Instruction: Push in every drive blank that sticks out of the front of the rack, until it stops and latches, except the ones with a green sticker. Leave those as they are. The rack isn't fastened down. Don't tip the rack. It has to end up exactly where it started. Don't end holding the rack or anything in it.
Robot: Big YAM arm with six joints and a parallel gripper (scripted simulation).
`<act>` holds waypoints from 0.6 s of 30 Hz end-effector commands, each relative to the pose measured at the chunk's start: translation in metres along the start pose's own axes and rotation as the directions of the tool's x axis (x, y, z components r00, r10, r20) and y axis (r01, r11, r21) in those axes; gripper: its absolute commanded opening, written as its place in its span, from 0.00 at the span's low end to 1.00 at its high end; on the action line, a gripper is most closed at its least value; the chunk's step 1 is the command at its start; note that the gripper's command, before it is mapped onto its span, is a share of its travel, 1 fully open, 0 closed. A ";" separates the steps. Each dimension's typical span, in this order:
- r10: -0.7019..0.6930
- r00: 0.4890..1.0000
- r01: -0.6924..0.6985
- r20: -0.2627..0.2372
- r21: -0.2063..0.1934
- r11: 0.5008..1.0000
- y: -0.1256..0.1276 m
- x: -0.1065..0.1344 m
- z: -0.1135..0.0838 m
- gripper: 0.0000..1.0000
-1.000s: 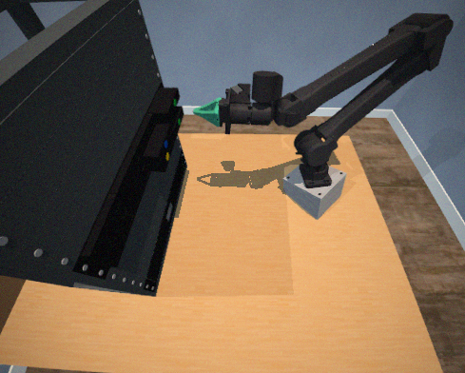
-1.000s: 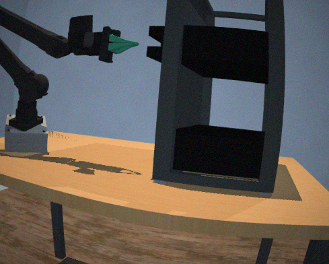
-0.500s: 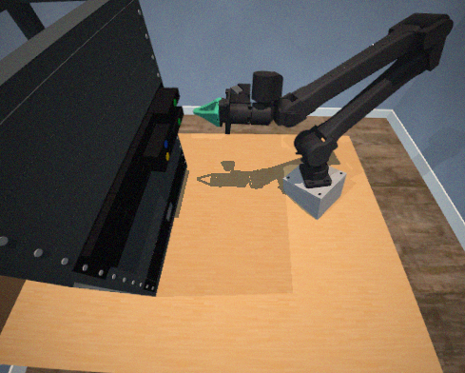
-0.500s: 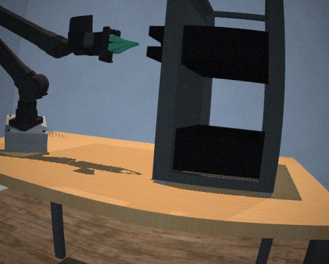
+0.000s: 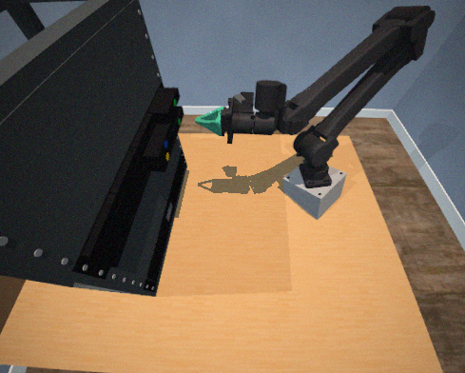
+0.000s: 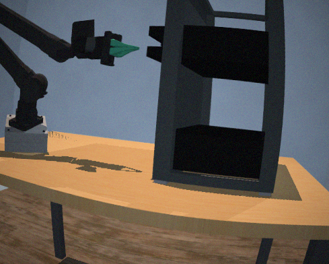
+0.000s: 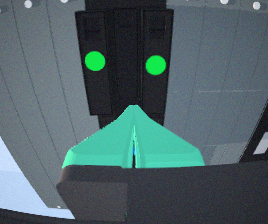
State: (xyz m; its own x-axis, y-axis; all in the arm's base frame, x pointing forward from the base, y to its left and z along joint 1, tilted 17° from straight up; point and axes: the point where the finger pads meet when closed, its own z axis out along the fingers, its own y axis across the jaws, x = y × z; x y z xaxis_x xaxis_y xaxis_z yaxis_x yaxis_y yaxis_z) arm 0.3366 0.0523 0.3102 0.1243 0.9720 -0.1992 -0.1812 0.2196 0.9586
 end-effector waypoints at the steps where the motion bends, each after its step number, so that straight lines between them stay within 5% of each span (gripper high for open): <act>1: -0.012 1.000 0.012 -0.024 -0.017 1.000 -0.002 0.025 -0.004 0.00; 18: 0.023 1.000 -0.023 -0.011 -0.045 0.999 0.001 0.099 -0.010 0.00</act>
State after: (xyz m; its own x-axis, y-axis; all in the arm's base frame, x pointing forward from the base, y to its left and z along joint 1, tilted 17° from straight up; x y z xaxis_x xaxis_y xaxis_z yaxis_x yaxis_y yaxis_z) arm 0.3322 0.1361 0.2651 0.0991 0.9728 -0.2094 -0.1704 0.2240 0.9596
